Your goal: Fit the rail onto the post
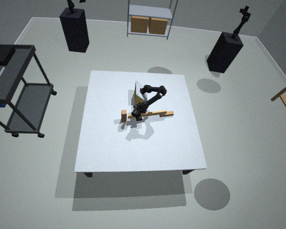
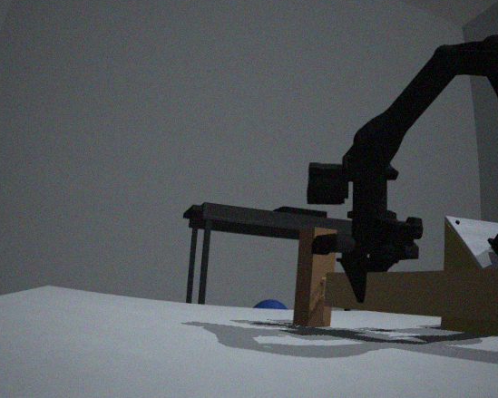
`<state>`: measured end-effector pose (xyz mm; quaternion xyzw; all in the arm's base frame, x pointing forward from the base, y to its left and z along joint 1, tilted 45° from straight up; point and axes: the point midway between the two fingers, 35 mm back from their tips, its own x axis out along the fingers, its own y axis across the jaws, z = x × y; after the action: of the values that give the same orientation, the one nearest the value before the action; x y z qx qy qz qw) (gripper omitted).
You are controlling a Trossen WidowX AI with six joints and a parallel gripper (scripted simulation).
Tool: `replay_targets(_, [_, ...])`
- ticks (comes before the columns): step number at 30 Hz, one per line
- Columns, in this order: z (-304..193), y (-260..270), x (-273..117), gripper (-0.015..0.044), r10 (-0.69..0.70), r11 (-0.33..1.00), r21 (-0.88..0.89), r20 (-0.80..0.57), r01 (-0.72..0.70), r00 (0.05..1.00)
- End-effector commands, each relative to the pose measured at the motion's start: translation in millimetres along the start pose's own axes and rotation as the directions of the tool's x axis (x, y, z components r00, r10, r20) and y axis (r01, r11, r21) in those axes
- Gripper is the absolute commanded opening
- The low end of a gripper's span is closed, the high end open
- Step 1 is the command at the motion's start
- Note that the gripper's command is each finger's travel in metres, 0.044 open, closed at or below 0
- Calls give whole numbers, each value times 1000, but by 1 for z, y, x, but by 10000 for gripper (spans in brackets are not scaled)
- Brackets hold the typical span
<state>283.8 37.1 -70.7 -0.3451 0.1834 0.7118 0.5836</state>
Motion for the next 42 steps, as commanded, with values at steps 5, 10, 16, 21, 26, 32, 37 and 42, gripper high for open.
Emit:
replay_targets(5, [-4, -1, -2, 0, -6, 1000, 0, -4, 6, 1000])
replay_targets(10, [-6, -1, -2, 0, -6, 1000, 0, -4, 6, 1000])
replay_targets(16, [-7, -1, -2, 0, -6, 1000, 0, -4, 6, 1000])
replay_targets(21, [-9, -1, -2, 0, -6, 1000, 0, -4, 6, 1000])
replay_targets(26, [-10, -1, -2, 0, -6, 1000, 0, -4, 6, 1000])
replay_targets(32, [-12, -1, -2, 0, -6, 1000, 0, -4, 6, 1000])
replay_targets(37, [-13, -1, -3, 0, -6, 1000, 0, -4, 6, 1000])
replay_targets(42, [-15, -1, -3, 0, -6, 1000, 0, -4, 6, 1000])
